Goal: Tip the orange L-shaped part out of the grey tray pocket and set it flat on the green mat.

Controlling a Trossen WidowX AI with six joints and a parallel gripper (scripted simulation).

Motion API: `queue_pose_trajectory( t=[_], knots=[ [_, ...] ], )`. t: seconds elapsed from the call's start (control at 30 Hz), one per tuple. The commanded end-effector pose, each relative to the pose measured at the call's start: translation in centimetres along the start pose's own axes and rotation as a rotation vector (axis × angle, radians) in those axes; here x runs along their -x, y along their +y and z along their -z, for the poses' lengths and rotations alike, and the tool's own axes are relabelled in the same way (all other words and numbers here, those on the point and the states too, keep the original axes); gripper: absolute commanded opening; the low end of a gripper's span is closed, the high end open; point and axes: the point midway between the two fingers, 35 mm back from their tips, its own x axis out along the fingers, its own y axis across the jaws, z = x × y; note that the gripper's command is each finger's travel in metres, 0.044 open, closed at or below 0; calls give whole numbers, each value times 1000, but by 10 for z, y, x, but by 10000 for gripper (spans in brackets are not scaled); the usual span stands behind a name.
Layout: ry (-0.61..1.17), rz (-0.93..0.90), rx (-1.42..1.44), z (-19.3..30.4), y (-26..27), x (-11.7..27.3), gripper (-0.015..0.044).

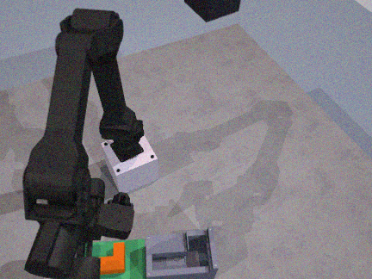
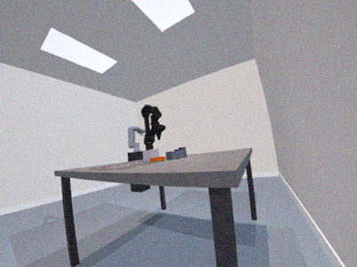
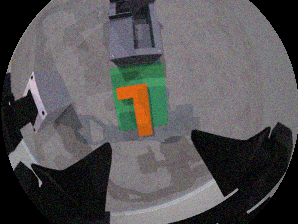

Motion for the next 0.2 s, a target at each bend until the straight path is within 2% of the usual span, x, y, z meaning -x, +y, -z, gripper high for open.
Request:
queue_pose_trajectory(
  t=[0.0,0.17],
  knots=[
    [1,3,0,0,-1,0,400],
    [1,3,0,0,-1,0,400]
  ],
)
